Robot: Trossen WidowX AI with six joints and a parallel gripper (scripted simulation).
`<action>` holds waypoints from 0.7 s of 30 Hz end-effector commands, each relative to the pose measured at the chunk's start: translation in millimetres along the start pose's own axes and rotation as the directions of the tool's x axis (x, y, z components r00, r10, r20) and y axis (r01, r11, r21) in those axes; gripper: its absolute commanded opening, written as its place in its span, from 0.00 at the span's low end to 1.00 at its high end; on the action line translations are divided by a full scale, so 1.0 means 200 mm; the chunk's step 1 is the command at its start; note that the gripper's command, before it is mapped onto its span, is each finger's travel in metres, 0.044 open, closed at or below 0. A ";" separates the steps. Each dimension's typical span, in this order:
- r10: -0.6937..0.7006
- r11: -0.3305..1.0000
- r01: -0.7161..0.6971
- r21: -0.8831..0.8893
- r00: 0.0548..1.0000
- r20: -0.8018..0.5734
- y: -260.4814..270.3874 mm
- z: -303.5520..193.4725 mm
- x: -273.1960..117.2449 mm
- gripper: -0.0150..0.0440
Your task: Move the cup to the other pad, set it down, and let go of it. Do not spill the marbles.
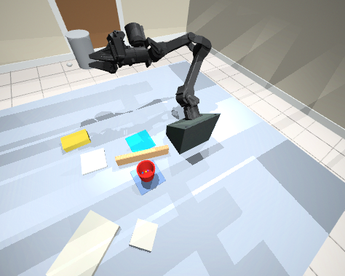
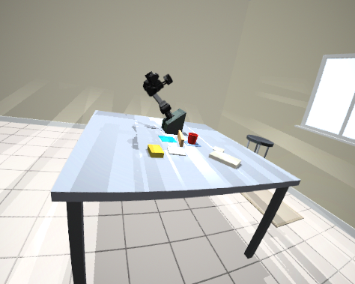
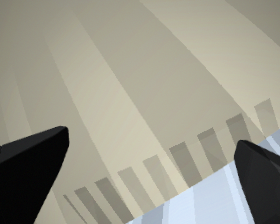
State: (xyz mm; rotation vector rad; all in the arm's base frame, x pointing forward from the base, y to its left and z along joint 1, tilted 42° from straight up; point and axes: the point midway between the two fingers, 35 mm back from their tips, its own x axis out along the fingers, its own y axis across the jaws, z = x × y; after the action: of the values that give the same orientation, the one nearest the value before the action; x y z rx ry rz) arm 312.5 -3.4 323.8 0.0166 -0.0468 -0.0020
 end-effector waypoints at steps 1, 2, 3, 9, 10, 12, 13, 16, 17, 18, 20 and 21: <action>0.000 1.000 0.001 0.010 1.000 -0.011 0.00 -0.01 0.01 0.89; -0.002 0.999 0.004 0.038 0.999 -0.045 0.01 -0.05 0.03 0.84; -0.004 0.996 0.013 0.083 0.995 -0.102 0.02 -0.11 0.07 0.80; -0.032 0.929 0.207 0.305 0.870 -0.492 0.12 -0.58 0.24 0.53; -0.041 0.913 0.255 0.318 0.835 -0.549 0.14 -0.66 0.25 0.50; -0.068 0.877 0.357 0.322 0.755 -0.652 0.17 -0.82 0.26 0.50; -0.084 0.857 0.409 0.313 0.711 -0.698 0.19 -0.89 0.26 0.50; -0.145 0.793 0.557 0.248 0.567 -0.811 0.23 -1.11 0.23 0.50; -0.169 0.769 0.602 0.215 0.516 -0.840 0.24 -1.18 0.21 0.50; -0.195 0.745 0.643 0.178 0.465 -0.864 0.25 -1.25 0.19 0.50; -0.253 0.692 0.716 0.093 0.362 -0.897 0.27 -1.37 0.15 0.50; -0.285 0.664 0.746 0.047 0.311 -0.907 0.28 -1.43 0.12 0.50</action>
State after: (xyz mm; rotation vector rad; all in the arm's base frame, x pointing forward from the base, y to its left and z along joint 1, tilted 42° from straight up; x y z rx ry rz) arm 362.0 51.2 76.1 0.5610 0.9221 -0.5339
